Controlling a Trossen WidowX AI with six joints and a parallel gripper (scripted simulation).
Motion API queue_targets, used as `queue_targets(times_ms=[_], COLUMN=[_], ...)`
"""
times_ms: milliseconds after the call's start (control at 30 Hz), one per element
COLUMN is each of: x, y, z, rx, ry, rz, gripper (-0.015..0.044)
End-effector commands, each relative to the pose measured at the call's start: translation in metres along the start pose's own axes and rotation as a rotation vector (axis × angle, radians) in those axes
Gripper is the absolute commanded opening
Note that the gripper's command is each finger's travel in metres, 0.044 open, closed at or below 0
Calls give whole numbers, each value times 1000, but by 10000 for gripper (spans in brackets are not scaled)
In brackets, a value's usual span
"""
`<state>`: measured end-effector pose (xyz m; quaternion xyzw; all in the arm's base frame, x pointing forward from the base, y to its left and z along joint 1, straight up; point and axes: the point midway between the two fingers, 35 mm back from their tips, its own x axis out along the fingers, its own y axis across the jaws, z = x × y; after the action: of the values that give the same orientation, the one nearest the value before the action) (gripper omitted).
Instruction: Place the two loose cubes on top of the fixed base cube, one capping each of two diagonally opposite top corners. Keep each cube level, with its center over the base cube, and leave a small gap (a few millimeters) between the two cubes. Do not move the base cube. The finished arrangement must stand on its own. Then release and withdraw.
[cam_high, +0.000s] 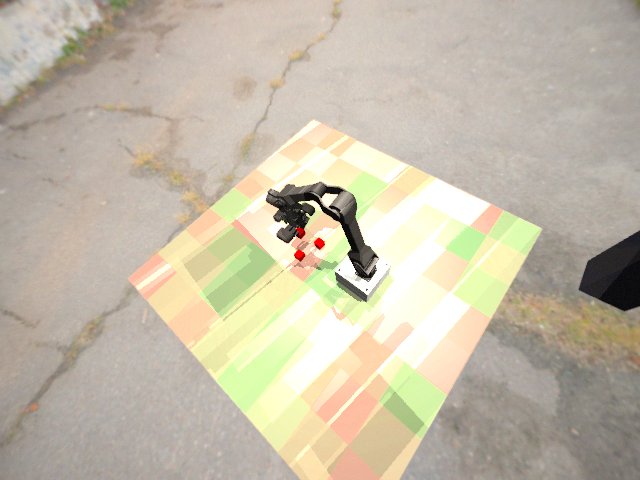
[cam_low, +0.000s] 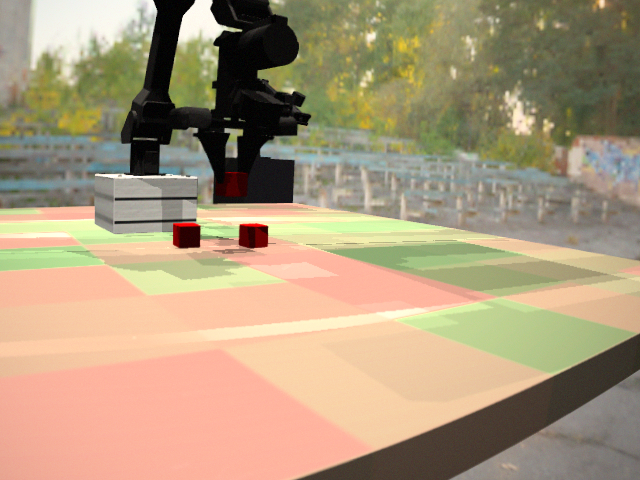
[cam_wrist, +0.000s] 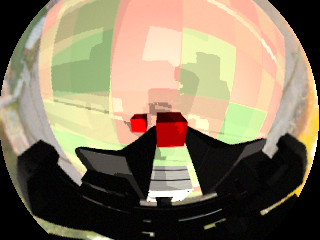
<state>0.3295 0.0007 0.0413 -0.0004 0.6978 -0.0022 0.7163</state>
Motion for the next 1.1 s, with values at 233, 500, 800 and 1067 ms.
queue_targets(times_ms=[233,500,800,1067], x=[8,12,17,17], y=[29,50,72,74], z=[-5,-10,-16,-17], rx=[-292,-508,-746,-764], ry=[3,1,-1,-2], rz=[3,6,9,10], gripper=[105,105,105,105])
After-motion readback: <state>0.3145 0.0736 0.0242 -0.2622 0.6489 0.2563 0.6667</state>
